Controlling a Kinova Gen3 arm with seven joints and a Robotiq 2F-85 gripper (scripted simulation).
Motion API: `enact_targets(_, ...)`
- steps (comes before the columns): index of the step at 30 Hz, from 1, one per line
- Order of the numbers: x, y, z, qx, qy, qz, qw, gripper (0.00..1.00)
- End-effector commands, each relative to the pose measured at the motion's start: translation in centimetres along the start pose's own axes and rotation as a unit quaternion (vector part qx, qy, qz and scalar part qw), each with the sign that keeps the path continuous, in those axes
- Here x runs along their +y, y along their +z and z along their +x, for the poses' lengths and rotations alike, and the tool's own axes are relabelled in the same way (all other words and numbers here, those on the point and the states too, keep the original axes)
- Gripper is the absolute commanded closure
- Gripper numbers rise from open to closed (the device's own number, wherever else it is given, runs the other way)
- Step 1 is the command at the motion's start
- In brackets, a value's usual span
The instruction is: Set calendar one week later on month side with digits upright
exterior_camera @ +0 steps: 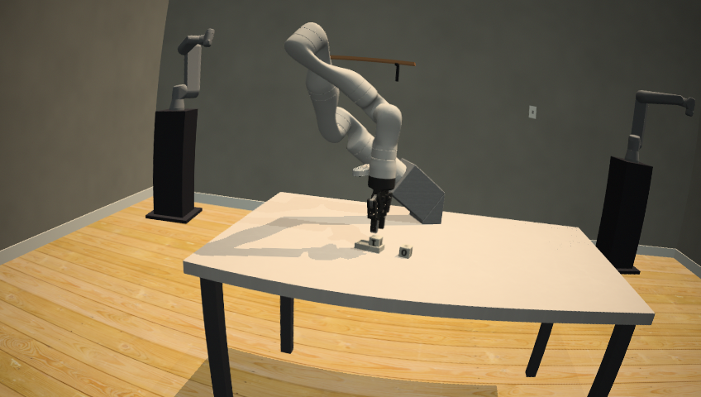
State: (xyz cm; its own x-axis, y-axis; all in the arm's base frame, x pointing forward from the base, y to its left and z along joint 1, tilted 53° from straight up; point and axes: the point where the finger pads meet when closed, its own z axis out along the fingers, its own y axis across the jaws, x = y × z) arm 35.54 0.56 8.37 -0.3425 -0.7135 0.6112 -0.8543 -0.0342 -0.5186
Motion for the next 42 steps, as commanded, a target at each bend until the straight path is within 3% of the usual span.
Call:
enact_targets(1,0.13,0.36,0.09,0.002,-0.001,-0.001,1.0,0.52)
enact_targets(42,0.14,0.78,0.1,0.002,-0.001,-0.001,1.0,0.52)
